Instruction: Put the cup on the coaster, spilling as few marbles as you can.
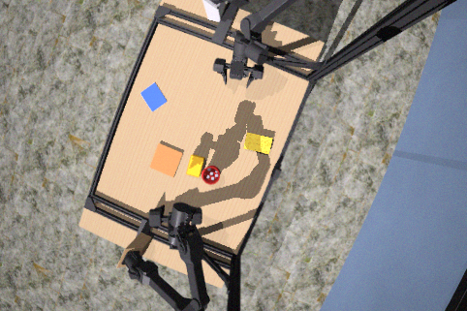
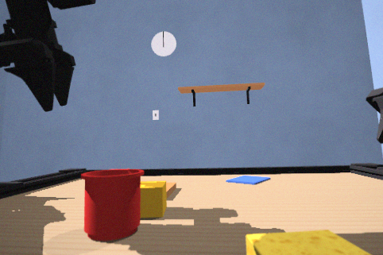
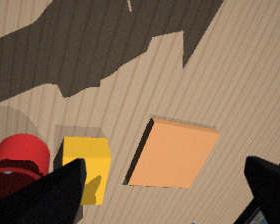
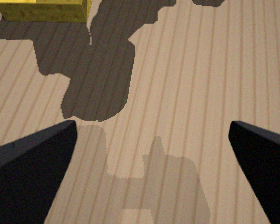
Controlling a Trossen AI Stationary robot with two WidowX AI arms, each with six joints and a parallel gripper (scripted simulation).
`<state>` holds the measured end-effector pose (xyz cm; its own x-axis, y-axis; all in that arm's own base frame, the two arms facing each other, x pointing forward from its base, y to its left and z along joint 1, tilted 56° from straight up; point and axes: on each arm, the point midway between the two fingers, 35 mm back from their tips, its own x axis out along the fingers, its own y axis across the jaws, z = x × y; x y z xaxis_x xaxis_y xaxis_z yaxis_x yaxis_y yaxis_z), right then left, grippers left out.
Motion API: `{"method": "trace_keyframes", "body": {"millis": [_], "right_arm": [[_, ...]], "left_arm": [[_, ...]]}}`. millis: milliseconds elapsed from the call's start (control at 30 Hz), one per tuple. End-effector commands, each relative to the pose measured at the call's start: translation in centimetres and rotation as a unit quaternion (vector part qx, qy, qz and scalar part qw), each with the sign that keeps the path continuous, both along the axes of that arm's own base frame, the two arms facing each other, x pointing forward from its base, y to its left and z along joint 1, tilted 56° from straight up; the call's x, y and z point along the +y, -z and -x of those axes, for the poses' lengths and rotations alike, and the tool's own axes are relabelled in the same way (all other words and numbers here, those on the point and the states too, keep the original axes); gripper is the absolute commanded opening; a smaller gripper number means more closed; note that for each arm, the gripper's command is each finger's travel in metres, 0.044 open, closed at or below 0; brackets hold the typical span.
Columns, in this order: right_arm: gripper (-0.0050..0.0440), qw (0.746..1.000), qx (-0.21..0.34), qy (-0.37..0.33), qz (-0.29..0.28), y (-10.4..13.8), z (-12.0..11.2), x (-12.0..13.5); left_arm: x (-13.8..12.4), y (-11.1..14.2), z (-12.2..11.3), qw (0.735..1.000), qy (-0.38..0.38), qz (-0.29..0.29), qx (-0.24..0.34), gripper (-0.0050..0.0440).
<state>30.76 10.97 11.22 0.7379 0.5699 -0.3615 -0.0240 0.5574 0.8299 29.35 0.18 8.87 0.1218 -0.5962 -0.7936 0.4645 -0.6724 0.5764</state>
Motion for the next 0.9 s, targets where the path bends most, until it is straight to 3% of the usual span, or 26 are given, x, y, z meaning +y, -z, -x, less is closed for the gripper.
{"method": "trace_keyframes", "body": {"millis": [0,533,867], "right_arm": [[0.04,1.0,0.0,0.0,0.0,0.0,0.0,0.0],[0.04,1.0,0.0,0.0,0.0,0.0,0.0,0.0],[0.04,1.0,0.0,0.0,0.001,0.0,0.0,0.0]], "left_arm": [[0.0,0.0,0.0,1.0,0.0,0.0,0.0,0.04],[0.0,0.0,0.0,1.0,0.0,0.0,0.0,0.04],[-0.5,-0.8,-3.1,0.97,-0.185,0.049,0.147,0.016]]}}
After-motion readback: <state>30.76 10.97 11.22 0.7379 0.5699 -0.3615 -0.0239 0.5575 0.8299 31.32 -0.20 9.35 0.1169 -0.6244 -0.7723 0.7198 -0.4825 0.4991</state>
